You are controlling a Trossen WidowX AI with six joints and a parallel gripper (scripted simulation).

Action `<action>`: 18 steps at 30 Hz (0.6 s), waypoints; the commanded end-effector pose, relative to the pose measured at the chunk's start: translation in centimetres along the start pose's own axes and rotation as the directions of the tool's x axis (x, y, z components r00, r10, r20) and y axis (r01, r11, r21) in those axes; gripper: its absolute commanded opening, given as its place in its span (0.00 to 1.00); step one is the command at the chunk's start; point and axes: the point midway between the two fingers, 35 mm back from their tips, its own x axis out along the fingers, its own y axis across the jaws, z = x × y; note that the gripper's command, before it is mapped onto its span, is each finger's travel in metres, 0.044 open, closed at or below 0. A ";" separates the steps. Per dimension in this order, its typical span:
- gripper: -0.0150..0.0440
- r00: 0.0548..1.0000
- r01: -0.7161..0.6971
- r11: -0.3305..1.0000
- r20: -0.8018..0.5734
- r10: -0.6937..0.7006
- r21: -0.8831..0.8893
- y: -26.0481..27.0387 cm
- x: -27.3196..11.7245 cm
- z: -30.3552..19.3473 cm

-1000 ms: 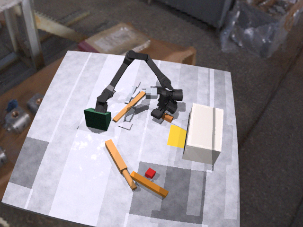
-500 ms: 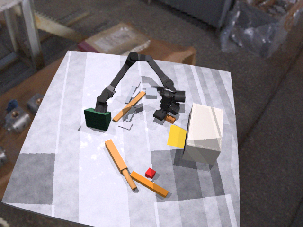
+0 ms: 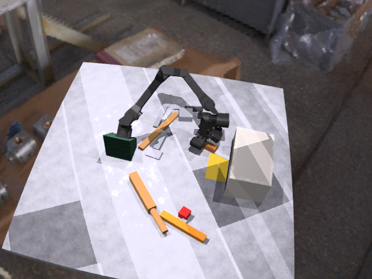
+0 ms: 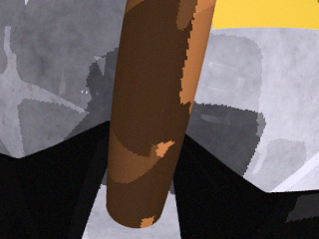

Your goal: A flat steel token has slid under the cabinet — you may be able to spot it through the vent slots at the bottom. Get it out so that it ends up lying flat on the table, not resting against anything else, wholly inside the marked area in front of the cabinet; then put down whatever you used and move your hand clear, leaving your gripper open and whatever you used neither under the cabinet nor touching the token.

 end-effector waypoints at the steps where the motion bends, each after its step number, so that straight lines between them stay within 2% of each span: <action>1: 0.25 1.000 0.005 1.000 0.001 -0.005 0.003 -0.9 0.1 0.2; 18: 0.25 1.000 0.005 1.000 0.001 -0.005 0.004 -2.0 0.1 0.1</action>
